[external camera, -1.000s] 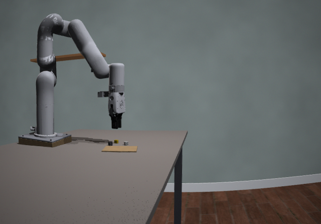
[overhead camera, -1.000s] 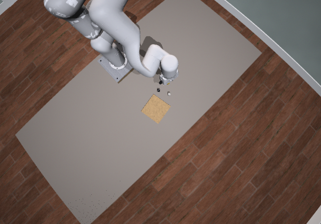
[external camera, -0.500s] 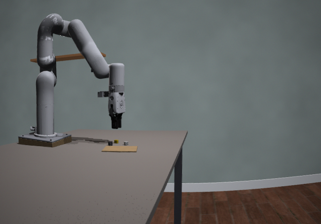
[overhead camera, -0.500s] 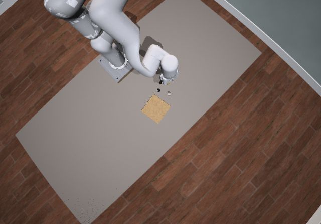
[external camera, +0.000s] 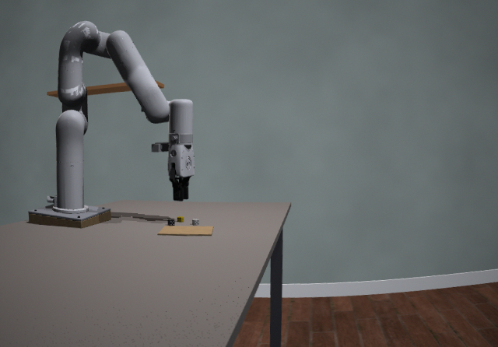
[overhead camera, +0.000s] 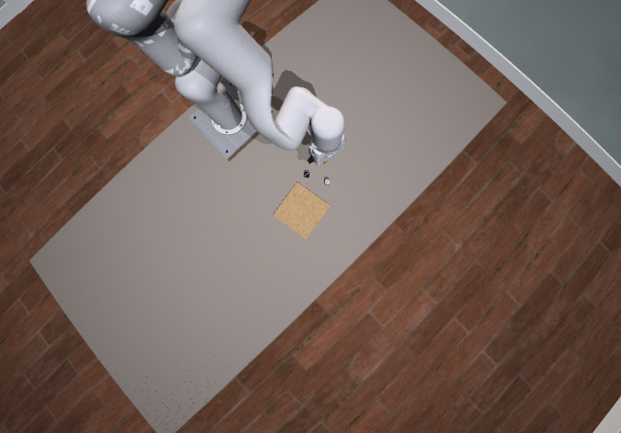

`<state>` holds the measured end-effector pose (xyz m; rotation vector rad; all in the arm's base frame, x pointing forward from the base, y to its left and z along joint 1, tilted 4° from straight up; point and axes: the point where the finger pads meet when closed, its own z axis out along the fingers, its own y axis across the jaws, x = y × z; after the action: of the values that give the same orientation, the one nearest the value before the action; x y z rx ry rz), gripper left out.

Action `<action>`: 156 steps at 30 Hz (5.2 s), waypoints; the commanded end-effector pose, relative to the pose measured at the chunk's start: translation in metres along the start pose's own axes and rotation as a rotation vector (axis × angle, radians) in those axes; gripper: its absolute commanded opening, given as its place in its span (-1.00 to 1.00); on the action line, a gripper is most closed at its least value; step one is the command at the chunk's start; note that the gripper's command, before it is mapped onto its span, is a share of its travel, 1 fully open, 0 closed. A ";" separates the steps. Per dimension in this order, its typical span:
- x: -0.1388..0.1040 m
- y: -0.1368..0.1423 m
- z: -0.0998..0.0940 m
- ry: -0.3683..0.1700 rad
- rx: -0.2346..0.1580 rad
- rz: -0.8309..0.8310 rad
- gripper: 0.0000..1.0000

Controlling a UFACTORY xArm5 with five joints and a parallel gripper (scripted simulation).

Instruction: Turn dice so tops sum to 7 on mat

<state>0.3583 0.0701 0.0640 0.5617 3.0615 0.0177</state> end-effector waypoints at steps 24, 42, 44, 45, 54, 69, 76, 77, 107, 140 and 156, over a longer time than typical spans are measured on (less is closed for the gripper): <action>-0.002 -0.001 0.035 -0.003 -0.002 0.000 -0.38; -0.002 -0.001 0.047 -0.003 -0.002 0.000 -0.38; -0.002 -0.001 0.047 -0.003 -0.002 0.000 -0.38; -0.002 -0.001 0.047 -0.003 -0.002 0.000 -0.38; -0.003 -0.001 0.047 -0.003 -0.002 0.000 -0.38; -0.003 -0.001 0.047 -0.003 -0.002 0.000 -0.38; -0.003 -0.001 0.047 -0.003 -0.002 0.000 -0.38; -0.003 -0.001 0.047 -0.003 -0.002 0.000 -0.38; -0.004 -0.002 0.047 -0.003 -0.002 0.000 -0.38; -0.004 -0.002 0.048 -0.003 -0.002 0.000 -0.38; -0.005 -0.003 0.062 -0.004 -0.002 0.000 -0.38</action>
<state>0.3623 0.0662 0.0051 0.5616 3.0607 0.0175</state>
